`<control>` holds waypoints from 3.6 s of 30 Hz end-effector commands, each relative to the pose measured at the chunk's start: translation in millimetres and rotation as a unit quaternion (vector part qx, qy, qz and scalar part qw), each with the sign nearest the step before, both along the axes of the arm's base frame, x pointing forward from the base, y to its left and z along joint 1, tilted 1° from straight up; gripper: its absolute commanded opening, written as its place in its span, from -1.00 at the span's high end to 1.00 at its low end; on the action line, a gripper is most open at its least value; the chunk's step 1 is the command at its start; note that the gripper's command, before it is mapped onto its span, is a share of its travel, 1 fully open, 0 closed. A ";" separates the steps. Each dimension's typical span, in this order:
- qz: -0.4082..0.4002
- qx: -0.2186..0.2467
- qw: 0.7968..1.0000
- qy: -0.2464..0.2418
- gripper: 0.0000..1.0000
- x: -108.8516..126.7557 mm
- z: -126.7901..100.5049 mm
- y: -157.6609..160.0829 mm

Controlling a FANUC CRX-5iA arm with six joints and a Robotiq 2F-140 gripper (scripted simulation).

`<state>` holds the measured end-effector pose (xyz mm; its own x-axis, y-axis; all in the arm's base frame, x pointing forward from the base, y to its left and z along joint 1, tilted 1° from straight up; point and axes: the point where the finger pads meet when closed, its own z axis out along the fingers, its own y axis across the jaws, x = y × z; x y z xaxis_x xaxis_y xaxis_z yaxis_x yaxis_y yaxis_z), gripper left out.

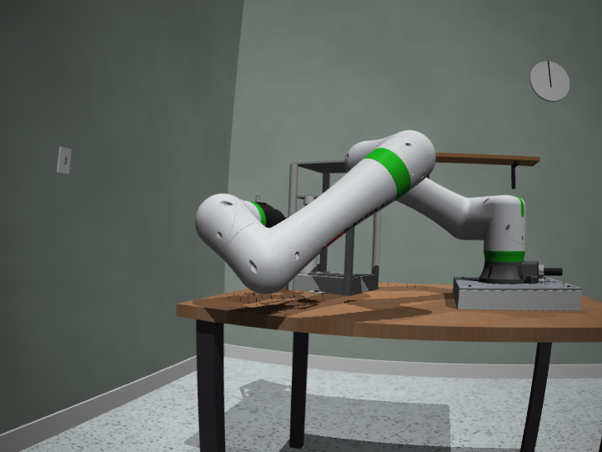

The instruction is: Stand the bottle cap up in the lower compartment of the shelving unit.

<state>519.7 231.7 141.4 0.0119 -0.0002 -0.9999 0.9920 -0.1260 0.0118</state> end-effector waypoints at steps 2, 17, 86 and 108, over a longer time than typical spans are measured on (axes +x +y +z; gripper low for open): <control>0.000 0.000 1.000 0.000 1.00 -0.4 0.1 -3.4; 0.000 0.000 1.000 0.000 1.00 -3.6 0.1 -28.9; 0.000 0.000 1.000 0.000 1.00 17.8 0.3 -115.2; 0.000 0.000 1.000 0.000 1.00 58.2 0.8 -120.3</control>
